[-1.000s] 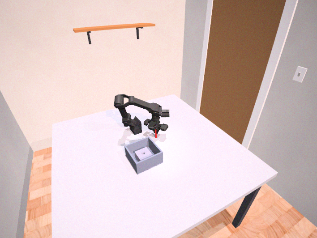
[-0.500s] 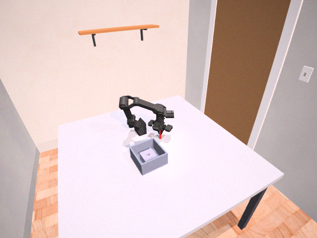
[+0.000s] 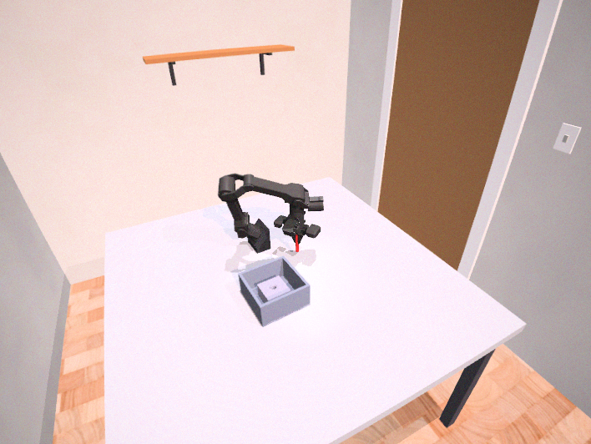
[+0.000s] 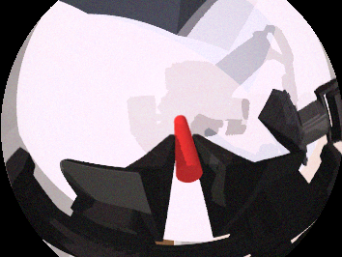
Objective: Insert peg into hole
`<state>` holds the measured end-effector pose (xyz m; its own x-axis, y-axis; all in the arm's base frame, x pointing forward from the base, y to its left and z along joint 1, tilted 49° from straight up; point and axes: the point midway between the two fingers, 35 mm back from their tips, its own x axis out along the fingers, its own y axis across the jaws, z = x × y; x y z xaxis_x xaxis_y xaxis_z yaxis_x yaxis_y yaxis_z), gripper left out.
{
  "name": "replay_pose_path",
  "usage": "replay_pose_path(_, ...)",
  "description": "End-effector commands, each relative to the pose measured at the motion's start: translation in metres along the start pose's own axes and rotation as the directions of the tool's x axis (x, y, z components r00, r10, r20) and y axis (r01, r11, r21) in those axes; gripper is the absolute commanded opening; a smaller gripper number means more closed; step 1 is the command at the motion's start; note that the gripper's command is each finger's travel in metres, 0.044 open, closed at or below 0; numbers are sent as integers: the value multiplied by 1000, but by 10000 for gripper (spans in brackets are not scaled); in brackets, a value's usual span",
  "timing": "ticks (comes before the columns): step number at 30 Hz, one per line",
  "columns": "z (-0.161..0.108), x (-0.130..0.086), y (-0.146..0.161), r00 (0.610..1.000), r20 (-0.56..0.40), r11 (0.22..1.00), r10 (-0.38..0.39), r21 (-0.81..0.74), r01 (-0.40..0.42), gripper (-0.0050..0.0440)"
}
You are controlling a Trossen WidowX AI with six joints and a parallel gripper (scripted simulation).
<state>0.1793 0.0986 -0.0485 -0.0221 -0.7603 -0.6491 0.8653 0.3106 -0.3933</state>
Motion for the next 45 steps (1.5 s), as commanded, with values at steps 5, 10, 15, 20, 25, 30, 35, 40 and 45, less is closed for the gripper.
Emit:
replay_pose_path(5, -1, -31, 3, 1000, -11, 1000, 9, 7, -9, 0)
replay_pose_path(10, 0, -40, 3, 1000, -11, 1000, 9, 7, -9, 0)
replay_pose_path(15, 3, -32, 2, 1000, -2, 1000, 3, -1, -3, 0)
replay_pose_path(20, 15, -38, 6, 1000, -5, 1000, 4, -6, -4, 0)
replay_pose_path(25, 23, -42, 8, 1000, -12, 1000, 5, -5, -5, 0)
replay_pose_path(30, 38, -49, 11, 1000, -25, 1000, 5, -1, -5, 0)
replay_pose_path(35, 53, -54, 13, 1000, -29, 1000, 8, -1, -8, 0)
replay_pose_path(40, 65, -58, 15, 999, -30, 1000, 12, -4, -12, 0)
replay_pose_path(45, 77, -62, 17, 999, -31, 1000, 15, -8, -16, 0)
